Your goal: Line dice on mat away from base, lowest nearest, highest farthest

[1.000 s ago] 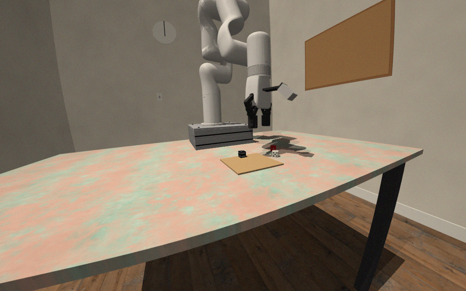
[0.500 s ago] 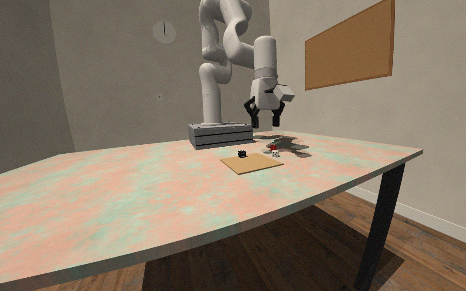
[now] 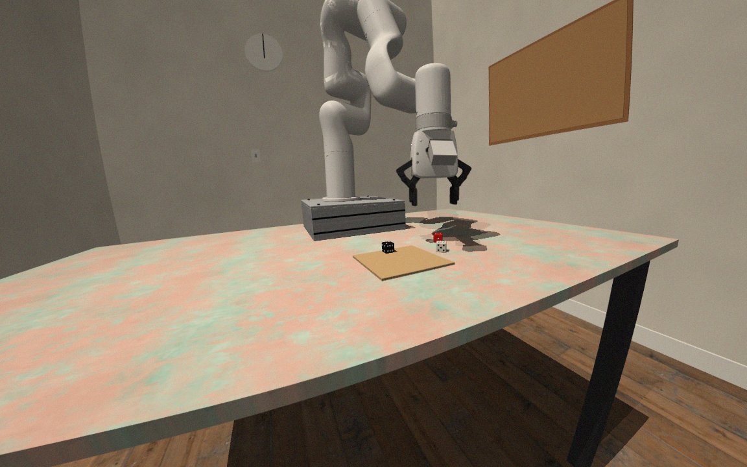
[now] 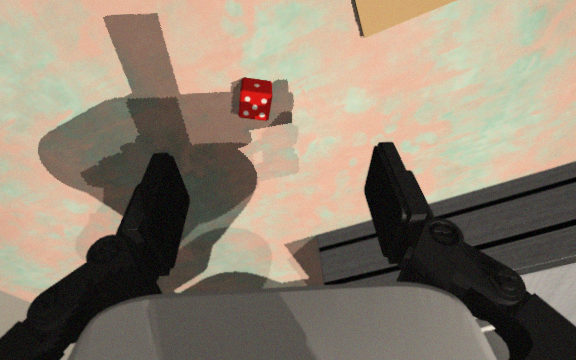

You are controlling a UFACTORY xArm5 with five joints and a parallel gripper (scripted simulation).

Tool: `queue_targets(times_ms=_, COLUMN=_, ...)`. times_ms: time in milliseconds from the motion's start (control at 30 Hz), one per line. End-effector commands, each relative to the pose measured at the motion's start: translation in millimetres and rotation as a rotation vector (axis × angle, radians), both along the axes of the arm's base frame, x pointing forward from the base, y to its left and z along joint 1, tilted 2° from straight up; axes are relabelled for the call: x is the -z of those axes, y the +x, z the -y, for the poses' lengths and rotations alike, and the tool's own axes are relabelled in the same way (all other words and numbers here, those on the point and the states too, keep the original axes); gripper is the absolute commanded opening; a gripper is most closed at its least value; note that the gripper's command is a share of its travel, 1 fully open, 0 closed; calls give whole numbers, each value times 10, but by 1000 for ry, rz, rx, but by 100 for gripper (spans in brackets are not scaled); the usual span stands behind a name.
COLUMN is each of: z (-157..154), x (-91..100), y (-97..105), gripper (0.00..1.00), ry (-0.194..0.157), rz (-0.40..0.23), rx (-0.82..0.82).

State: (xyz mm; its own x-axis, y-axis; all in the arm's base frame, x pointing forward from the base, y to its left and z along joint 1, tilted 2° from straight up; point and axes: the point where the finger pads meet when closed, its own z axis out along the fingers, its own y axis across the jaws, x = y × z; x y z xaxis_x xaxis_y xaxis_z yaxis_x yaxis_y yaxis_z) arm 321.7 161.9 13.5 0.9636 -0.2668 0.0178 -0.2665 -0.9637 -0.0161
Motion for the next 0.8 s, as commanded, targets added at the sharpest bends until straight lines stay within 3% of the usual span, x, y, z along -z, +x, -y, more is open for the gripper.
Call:
queue_targets(times_ms=0, z=-90, x=2, y=-30, gripper=100, ry=5, rz=1, rx=142)
queue_targets(times_ms=367, z=-130, x=7, y=-51, gripper=100, ry=7, rz=0, rx=208)
queue_targets(times_ms=400, z=-130, x=7, y=-51, gripper=36, ry=7, rz=0, rx=208)
queue_targets(times_ms=767, z=-130, x=7, y=-51, gripper=36, ry=7, rz=0, rx=208)
